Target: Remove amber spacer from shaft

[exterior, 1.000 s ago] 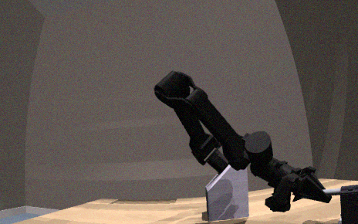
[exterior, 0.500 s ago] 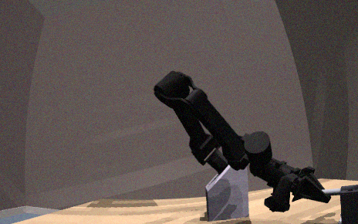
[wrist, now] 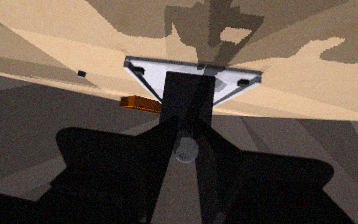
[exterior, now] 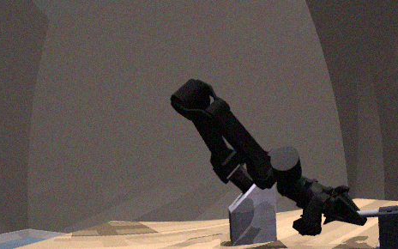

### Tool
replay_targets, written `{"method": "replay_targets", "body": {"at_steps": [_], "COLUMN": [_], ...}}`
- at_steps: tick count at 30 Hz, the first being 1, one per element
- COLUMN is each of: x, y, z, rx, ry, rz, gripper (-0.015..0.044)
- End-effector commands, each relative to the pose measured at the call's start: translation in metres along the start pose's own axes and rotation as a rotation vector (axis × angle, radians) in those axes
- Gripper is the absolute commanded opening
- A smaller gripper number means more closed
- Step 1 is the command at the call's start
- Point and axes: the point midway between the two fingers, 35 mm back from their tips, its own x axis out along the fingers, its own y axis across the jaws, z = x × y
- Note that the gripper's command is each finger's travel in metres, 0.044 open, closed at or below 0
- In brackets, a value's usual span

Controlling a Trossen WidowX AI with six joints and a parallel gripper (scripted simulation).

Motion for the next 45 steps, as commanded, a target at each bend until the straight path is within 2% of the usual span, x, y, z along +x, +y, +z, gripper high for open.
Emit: {"method": "replay_targets", "body": {"at_steps": [1, 45], "x": [-0.0012, -0.0061], "y": [-0.0003, -0.0004], "z": [0.0005, 0.0034], "rx": [-0.003, -0.004], "ry": [0.000, -0.001], "rz": [-0.001, -0.001], "gripper": [0.0000, 0.0000]}}
